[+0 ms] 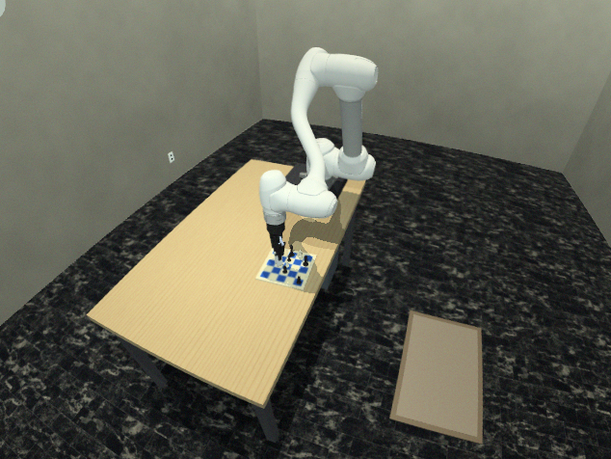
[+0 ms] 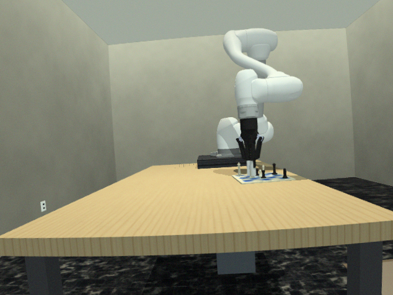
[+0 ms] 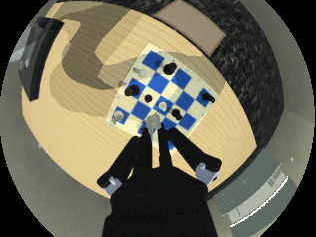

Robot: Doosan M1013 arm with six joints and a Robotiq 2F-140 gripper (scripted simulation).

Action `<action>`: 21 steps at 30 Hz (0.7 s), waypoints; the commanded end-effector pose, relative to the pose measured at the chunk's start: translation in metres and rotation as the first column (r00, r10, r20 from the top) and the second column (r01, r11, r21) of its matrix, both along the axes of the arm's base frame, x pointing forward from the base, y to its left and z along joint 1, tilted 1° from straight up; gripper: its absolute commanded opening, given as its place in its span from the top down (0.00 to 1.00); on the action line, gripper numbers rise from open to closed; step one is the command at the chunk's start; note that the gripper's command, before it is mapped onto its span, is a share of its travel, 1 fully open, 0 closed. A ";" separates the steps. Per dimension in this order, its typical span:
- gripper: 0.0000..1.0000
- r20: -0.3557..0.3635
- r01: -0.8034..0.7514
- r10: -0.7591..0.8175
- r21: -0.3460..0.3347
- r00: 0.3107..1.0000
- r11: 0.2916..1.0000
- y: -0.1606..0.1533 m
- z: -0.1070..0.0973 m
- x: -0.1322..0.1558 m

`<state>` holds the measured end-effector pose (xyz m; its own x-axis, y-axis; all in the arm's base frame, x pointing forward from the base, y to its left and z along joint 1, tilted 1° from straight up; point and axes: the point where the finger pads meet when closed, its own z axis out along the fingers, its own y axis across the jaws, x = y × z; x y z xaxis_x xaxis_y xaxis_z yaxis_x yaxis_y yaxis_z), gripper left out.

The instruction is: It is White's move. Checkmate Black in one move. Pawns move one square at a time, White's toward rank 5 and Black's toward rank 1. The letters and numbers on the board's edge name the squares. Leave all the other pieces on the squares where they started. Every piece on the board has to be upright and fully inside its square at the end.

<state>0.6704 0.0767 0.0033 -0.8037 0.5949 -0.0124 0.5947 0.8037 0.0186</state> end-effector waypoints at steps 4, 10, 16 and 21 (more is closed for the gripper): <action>1.00 0.000 0.000 0.000 0.000 1.000 1.000 0.000 0.006 0.000; 1.00 0.000 0.000 0.000 0.000 1.000 1.000 0.000 0.025 -0.001; 1.00 0.000 0.000 0.000 0.000 1.000 1.000 0.000 0.070 -0.002; 1.00 0.000 0.000 0.000 0.000 1.000 1.000 -0.001 0.096 -0.002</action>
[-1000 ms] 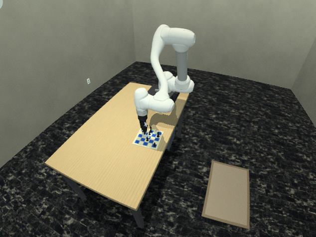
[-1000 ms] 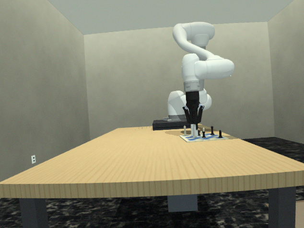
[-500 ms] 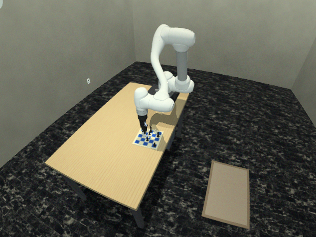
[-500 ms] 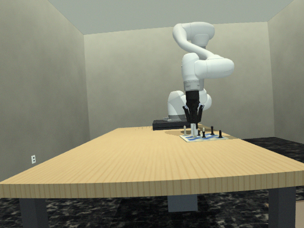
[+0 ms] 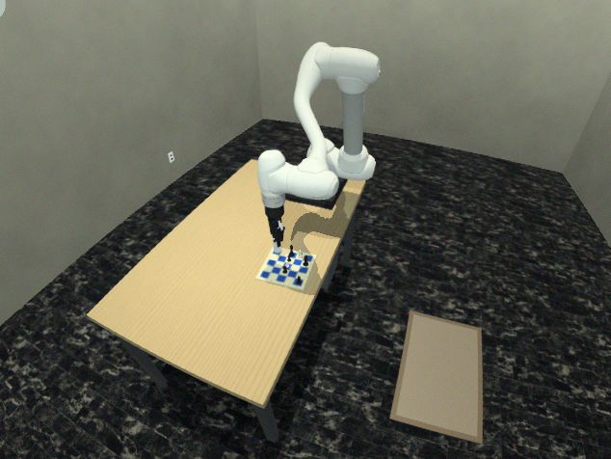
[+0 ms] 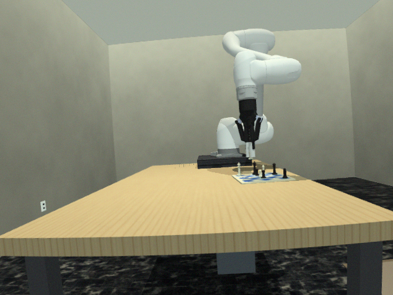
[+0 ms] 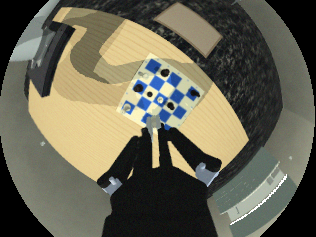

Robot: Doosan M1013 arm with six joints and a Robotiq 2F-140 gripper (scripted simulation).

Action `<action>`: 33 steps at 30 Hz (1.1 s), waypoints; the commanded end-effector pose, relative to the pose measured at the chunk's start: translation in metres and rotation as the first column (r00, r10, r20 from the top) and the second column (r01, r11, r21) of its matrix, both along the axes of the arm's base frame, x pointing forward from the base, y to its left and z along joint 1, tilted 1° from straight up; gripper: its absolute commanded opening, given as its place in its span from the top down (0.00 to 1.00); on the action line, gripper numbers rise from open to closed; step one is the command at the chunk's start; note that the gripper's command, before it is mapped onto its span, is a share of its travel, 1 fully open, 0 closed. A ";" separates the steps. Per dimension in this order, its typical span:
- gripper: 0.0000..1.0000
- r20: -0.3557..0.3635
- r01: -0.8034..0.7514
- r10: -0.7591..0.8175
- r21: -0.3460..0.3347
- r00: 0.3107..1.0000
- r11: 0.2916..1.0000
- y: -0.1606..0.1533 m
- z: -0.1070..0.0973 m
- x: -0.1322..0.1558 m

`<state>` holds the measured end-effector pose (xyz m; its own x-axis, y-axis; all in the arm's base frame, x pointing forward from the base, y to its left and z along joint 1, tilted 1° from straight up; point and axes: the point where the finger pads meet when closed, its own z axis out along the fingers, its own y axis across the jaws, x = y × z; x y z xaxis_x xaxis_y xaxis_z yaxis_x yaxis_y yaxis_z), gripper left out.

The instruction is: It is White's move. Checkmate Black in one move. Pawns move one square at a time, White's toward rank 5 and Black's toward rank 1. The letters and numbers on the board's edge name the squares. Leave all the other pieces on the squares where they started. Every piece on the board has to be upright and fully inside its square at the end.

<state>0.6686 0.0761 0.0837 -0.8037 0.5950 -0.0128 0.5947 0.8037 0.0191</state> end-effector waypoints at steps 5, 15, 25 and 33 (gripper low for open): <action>1.00 -0.001 0.000 0.000 0.000 1.000 1.000 0.000 0.019 0.000; 1.00 -0.001 0.055 -0.055 0.001 0.998 0.998 -0.001 0.020 -0.006; 1.00 -0.013 0.545 -0.545 0.015 0.838 0.838 -0.009 0.019 -0.071; 1.00 -0.013 0.715 -0.715 0.013 0.699 0.699 -0.010 0.018 -0.076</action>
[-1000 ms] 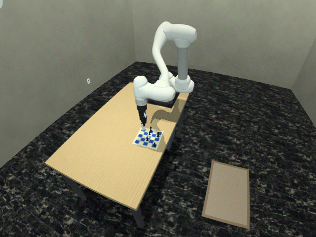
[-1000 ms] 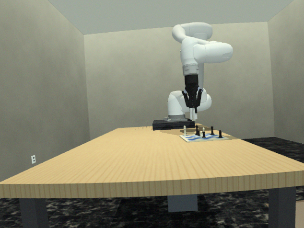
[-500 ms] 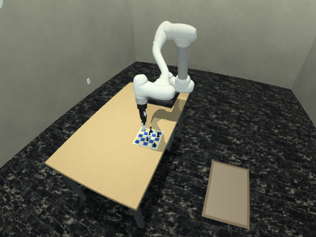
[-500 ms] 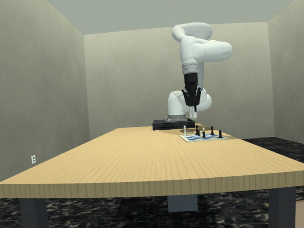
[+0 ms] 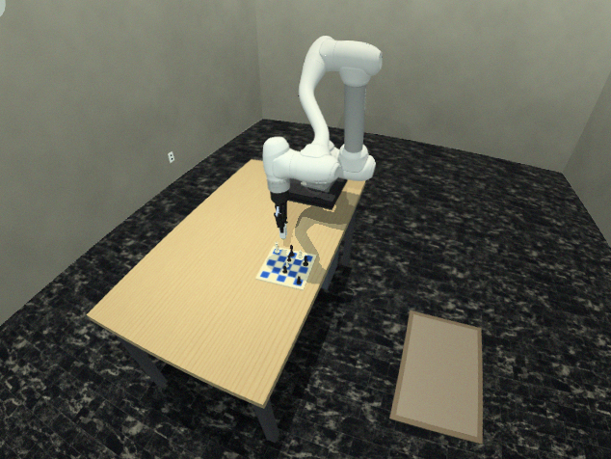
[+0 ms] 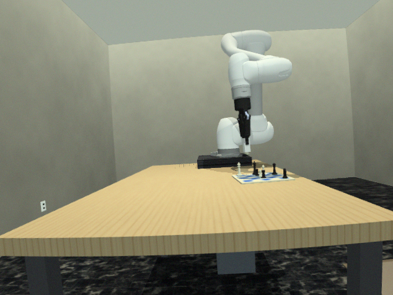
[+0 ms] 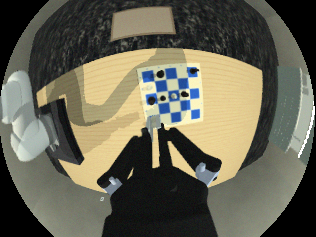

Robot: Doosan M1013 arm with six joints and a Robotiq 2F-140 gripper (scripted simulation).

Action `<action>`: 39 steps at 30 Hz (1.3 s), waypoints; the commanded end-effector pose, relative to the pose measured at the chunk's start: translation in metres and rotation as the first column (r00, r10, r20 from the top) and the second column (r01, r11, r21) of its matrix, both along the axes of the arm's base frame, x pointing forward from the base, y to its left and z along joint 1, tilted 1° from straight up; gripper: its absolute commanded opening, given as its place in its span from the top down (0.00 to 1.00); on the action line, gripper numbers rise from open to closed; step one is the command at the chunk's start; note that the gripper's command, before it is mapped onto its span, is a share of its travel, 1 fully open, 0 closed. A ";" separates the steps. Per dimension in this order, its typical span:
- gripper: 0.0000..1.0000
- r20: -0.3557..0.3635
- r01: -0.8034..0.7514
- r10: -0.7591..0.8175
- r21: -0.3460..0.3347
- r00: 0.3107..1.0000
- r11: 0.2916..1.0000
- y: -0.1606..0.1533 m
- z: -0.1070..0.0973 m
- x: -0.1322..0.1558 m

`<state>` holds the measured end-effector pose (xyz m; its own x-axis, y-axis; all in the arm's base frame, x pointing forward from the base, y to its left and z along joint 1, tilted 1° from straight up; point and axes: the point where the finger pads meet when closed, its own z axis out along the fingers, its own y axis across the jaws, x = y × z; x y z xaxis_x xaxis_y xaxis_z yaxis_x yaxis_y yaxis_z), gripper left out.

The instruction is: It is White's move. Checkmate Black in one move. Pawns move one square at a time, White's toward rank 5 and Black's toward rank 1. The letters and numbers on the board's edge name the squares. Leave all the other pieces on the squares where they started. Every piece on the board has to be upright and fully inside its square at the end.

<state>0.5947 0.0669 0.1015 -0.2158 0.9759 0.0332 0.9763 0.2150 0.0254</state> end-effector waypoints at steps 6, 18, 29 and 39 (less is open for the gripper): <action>1.00 0.003 0.081 -0.081 -0.028 0.997 0.996 -0.001 0.000 -0.002; 1.00 0.003 0.081 -0.081 -0.028 0.997 0.996 0.000 -0.022 -0.002; 1.00 0.003 0.081 -0.081 -0.028 0.997 0.996 0.000 -0.065 -0.001; 1.00 0.003 0.081 -0.081 -0.028 0.997 0.996 0.001 -0.091 -0.001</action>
<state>0.5936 0.0675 0.0160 -0.1359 0.9907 0.0048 0.9905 0.1357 0.0215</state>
